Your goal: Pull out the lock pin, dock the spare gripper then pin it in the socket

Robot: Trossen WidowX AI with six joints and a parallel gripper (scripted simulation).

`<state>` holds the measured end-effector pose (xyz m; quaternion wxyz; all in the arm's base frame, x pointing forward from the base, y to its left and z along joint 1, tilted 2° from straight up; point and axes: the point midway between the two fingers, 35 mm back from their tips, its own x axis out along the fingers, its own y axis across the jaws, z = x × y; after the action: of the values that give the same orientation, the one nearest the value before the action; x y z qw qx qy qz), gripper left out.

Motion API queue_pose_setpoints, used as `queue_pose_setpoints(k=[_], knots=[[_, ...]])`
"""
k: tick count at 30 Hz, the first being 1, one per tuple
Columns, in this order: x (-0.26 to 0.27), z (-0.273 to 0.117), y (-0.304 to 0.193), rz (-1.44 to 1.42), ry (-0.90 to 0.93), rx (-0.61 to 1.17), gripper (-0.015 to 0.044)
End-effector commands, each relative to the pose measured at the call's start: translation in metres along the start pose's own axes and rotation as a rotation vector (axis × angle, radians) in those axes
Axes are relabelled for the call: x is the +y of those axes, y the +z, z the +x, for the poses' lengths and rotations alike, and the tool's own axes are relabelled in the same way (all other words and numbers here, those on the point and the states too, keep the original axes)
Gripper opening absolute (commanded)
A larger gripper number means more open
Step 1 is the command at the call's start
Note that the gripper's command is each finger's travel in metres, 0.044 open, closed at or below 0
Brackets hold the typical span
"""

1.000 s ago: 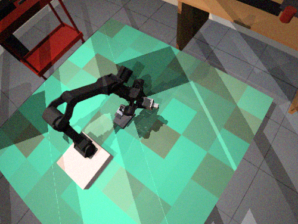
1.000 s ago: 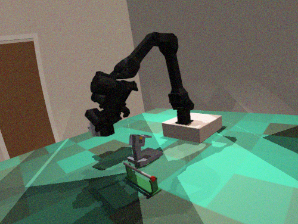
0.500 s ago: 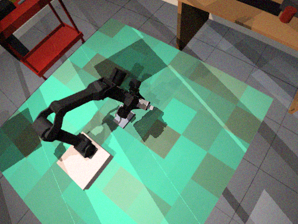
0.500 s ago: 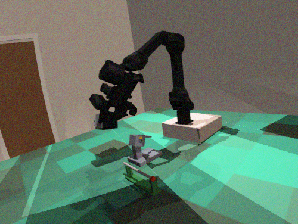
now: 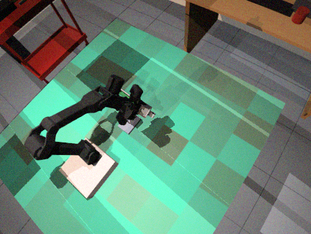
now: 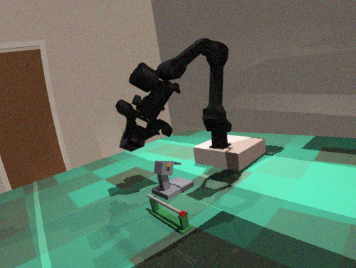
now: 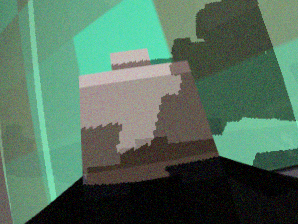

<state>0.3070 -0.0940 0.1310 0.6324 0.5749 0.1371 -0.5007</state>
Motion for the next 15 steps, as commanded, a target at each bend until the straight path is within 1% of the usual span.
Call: queue_pose_setpoints(k=[1, 15], knots=[[-0.001, -0.009, 0.001, 0.104, 0.033, 0.03, 0.0], [-0.013, -0.031, 0.002, 0.4, 0.087, 0.138, 0.0]])
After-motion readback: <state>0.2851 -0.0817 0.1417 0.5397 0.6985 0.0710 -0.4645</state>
